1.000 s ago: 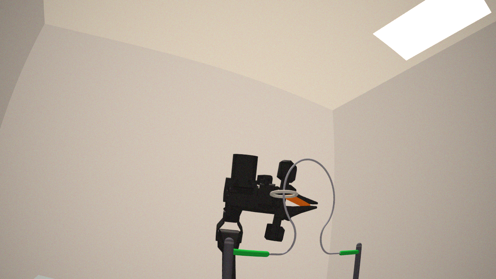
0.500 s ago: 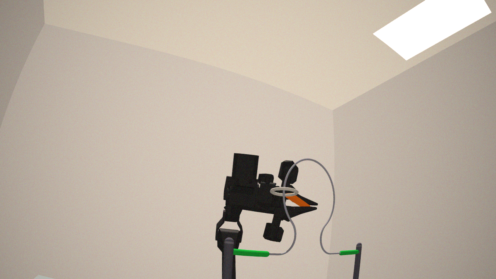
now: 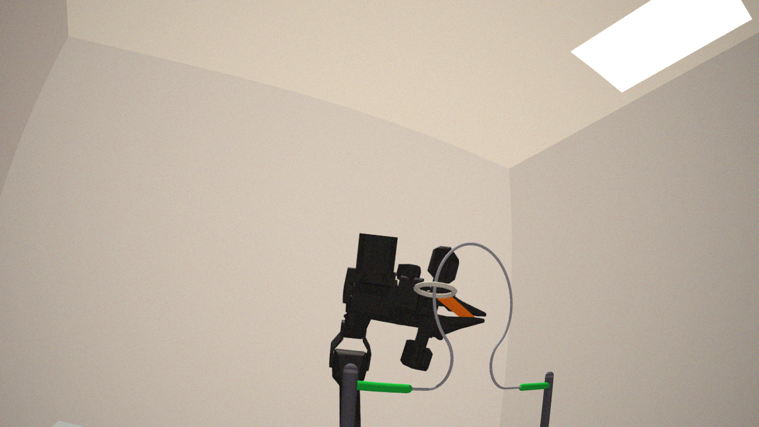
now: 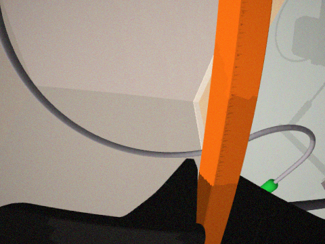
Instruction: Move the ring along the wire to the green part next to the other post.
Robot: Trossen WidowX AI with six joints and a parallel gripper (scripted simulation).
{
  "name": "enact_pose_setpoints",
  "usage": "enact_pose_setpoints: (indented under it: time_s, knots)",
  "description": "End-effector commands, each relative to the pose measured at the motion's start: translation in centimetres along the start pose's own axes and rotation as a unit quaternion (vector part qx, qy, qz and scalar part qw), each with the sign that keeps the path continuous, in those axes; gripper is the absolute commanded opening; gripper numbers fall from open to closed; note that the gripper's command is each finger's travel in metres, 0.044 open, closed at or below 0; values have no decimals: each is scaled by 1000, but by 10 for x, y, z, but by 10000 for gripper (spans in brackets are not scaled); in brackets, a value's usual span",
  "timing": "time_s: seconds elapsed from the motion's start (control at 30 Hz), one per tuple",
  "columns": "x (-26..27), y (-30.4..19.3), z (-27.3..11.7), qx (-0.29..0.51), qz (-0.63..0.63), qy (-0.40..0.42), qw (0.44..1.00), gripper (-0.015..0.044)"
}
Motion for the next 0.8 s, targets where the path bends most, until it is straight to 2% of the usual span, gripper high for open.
enact_pose_setpoints:
  time_s: [0.0, 0.77]
  knots:
    - [4, 0, -1, -4, -14, -1, 1000, -150]
    - [5, -2, -1, -13, -57, -25, 998, -150]
Point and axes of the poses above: the point midway between the two fingers, 35 mm back from their tips, its own z axis out along the fingers, its own x axis across the jaws, y = z × x, the point moved 9 cm from there along -z, back along the fingers, and after that the axes turned 3 degrees about z, right-handed, at the moved point
